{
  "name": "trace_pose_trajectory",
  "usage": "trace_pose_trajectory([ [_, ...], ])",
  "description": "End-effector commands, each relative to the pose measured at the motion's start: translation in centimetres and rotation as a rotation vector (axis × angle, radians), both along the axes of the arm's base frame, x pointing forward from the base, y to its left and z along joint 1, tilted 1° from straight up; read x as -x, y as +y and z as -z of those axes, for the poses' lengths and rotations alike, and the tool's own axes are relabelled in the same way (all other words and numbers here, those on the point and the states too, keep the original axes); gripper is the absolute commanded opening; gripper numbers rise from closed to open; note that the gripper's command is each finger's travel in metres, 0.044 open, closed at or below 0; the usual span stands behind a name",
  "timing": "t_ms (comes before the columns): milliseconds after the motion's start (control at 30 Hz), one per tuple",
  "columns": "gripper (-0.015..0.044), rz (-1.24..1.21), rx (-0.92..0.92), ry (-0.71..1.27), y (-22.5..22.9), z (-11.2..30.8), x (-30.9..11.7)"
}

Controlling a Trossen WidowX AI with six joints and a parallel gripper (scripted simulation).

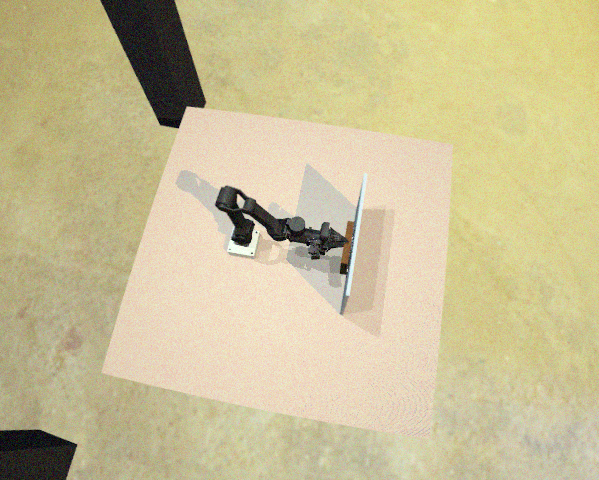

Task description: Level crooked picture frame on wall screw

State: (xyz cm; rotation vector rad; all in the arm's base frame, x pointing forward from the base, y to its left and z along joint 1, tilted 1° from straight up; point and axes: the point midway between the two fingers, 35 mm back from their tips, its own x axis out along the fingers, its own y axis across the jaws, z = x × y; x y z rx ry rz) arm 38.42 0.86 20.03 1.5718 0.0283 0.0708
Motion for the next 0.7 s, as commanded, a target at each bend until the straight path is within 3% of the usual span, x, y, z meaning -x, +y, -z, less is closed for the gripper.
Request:
trace_pose_trajectory([
  [0, 0.0260, 0.000, 0.005, -0.001, 0.0, -0.1, 0.1],
  [433, 0.0260, 0.002, 0.166, -0.016, -0.7, 0.4, 9.5],
  [667, 0.0260, 0.003, 0.160, -0.020, -0.8, -0.2, 9.5],
])
